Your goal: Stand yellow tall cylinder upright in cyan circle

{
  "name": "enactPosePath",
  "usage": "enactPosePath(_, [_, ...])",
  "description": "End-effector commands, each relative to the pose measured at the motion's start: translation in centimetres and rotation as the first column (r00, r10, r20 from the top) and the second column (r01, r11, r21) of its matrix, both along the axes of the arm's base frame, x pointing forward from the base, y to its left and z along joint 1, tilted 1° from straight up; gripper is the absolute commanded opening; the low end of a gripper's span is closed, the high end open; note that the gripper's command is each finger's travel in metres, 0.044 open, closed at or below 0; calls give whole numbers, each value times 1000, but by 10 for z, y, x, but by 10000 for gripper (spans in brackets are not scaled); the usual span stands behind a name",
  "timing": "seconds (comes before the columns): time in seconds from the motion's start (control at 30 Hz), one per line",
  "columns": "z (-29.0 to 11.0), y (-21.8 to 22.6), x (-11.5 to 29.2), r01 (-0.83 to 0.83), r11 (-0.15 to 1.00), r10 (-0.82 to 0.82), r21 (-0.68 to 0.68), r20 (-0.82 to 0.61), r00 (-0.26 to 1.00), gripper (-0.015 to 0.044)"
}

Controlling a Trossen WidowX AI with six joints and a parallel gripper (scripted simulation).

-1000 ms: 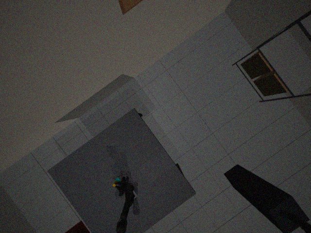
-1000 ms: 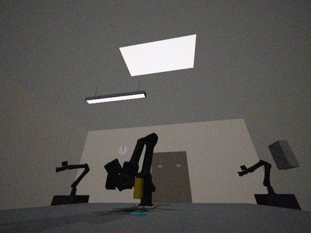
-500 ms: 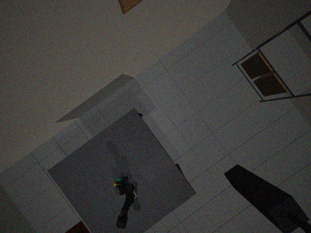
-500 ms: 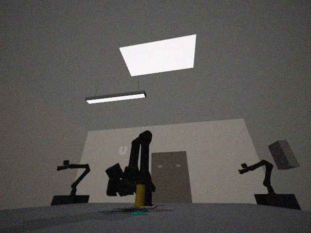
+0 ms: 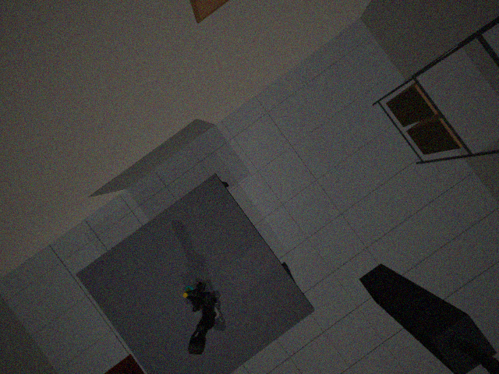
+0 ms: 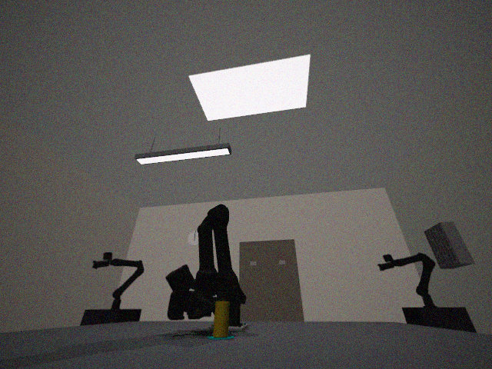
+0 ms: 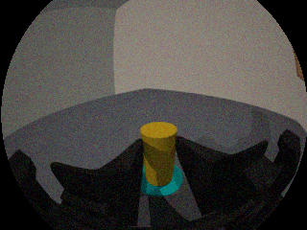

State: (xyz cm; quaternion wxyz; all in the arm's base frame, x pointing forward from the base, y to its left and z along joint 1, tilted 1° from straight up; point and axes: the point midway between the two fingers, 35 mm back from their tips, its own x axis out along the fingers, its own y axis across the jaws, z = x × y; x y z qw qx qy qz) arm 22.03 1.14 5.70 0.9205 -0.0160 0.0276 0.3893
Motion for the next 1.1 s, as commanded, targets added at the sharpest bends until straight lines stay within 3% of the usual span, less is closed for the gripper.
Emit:
enactPosePath(0.0, [-1,0,0,0,1000,0,-3,4,1000,105])
enactPosePath(0.23, [-1,0,0,0,1000,0,-3,4,1000,105])
enactPosePath(0.6, [-1,0,0,0,1000,0,-3,4,1000,394])
enactPosePath(1.07, [18,-6,7,0,1000,0,-4,4,1000,400])
